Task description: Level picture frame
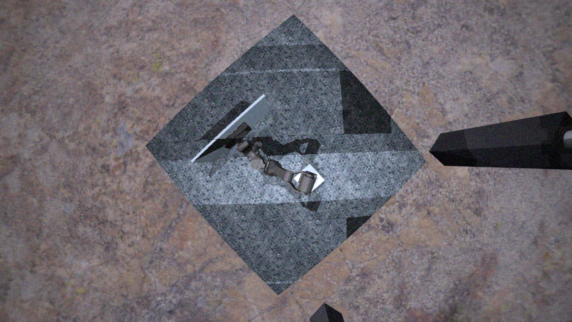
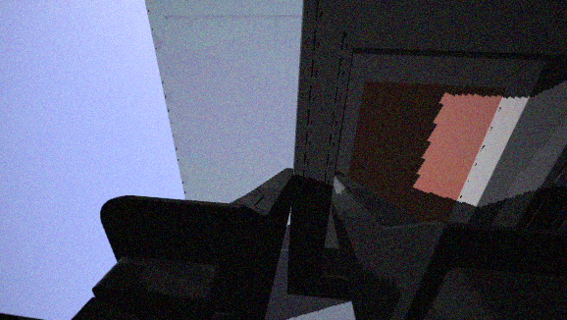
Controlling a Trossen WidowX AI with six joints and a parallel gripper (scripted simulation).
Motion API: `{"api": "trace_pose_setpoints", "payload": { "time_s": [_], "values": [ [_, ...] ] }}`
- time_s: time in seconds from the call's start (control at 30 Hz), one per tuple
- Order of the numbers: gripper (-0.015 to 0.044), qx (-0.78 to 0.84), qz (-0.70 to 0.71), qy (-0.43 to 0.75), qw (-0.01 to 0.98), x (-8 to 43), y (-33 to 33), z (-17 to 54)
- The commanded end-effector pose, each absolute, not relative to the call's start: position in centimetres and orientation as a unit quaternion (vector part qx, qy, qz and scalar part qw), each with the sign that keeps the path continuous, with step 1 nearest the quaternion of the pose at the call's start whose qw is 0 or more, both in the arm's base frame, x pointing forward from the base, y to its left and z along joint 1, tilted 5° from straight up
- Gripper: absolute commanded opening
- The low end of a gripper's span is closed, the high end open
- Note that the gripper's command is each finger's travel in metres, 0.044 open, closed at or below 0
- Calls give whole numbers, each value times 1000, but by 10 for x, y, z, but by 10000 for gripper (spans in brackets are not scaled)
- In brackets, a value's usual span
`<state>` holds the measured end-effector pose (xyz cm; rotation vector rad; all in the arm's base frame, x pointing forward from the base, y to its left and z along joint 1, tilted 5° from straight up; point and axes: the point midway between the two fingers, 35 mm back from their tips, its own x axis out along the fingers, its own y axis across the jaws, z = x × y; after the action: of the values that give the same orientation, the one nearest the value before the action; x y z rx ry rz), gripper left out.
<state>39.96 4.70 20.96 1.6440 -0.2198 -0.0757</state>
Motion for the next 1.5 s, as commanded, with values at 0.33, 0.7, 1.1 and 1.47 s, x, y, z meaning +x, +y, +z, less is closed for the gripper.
{"api": "trace_pose_setpoints", "payload": {
  "time_s": [0.33, 0.7, 1.1, 1.47],
  "values": [
    [210, 726, -34, -97, 680, 400, 47, 210],
    [260, 788, -28, -100, 606, 336, 65, 205],
    [260, 813, -21, -101, 573, 290, 75, 210],
    [260, 820, -28, -98, 563, 210, 75, 230]
  ]
}}
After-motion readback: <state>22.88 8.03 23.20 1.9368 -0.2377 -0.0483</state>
